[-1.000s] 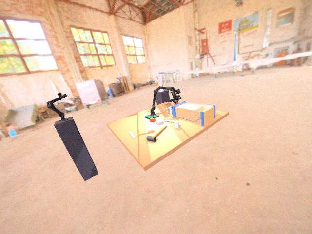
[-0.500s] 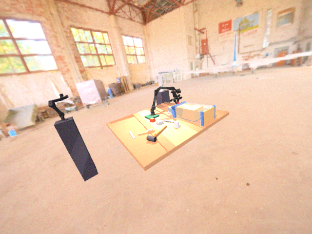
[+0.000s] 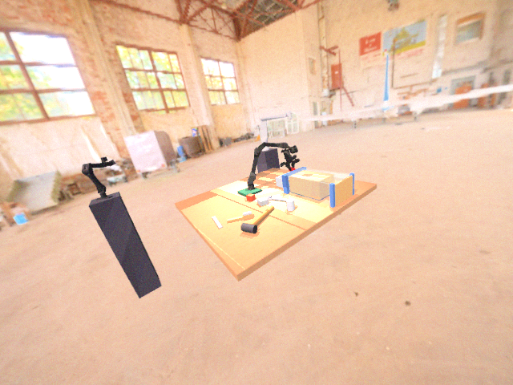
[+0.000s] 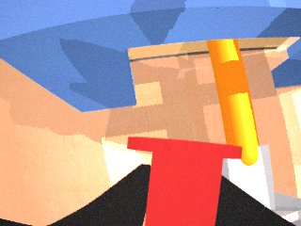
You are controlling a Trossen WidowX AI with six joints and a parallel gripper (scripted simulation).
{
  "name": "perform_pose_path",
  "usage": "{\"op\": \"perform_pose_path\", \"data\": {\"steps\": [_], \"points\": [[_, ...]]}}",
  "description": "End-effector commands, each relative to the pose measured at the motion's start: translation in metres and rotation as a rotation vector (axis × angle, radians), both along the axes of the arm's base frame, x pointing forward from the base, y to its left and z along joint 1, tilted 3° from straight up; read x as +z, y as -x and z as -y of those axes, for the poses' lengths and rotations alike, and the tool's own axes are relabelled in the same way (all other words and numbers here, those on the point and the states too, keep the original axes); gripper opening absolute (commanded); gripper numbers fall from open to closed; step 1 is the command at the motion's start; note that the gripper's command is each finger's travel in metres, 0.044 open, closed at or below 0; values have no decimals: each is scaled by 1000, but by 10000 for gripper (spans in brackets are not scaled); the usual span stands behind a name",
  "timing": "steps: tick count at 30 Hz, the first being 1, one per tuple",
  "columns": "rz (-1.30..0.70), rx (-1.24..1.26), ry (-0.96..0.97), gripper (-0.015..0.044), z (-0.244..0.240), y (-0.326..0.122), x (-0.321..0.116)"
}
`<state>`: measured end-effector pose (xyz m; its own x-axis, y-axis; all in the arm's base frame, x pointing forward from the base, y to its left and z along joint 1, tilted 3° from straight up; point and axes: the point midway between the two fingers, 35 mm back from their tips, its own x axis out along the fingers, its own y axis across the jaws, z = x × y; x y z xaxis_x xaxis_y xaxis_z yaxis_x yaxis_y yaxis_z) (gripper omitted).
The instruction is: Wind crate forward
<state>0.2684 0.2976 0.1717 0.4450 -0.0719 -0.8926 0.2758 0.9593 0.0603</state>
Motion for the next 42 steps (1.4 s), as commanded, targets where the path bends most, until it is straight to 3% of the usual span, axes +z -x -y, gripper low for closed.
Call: {"op": "perform_pose_path", "data": {"steps": [1,42], "points": [[-24,30,-20,0,-16,16,-3],[-28,30,-21,0,-38,66,-2]]}}
